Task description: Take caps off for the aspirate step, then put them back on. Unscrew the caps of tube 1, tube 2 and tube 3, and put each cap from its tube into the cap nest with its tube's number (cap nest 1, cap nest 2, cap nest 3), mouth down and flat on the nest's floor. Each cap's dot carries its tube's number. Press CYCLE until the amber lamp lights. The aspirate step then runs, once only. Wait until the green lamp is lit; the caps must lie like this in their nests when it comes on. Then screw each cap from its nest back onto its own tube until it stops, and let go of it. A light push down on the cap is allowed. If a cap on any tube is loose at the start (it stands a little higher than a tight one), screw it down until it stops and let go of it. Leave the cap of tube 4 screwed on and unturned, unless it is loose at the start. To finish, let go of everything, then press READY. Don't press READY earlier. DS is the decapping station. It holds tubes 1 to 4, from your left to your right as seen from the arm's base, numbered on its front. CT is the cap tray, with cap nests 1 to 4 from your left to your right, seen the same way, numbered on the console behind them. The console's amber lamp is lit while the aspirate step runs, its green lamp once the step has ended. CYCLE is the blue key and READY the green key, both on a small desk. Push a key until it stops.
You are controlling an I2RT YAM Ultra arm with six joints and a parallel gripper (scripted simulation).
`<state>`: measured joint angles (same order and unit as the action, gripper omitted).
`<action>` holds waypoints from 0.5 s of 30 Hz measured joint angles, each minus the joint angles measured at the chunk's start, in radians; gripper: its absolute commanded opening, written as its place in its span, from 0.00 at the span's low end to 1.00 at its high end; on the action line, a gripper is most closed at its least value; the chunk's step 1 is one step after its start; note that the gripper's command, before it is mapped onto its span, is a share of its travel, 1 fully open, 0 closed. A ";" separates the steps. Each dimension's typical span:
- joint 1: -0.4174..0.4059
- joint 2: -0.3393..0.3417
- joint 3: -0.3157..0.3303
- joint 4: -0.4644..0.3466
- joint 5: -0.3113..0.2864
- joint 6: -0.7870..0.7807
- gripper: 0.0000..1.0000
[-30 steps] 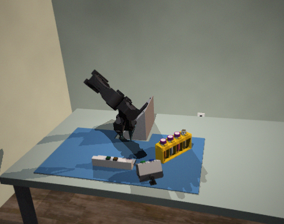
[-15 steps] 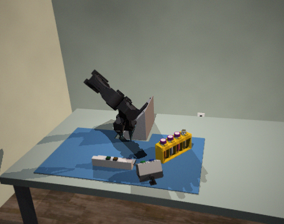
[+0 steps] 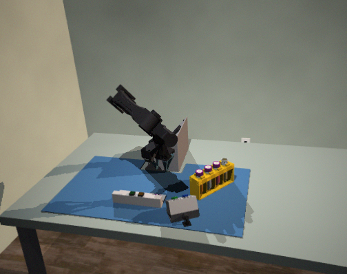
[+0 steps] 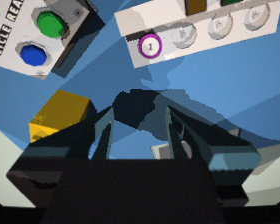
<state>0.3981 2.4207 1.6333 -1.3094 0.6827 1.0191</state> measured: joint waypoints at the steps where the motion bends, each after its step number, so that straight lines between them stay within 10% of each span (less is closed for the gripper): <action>1: 0.016 0.011 -0.005 0.003 -0.007 0.063 0.49; 15: 0.212 0.167 -0.008 0.052 -0.108 0.478 0.49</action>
<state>0.6098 2.5877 1.6257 -1.2575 0.5747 1.4975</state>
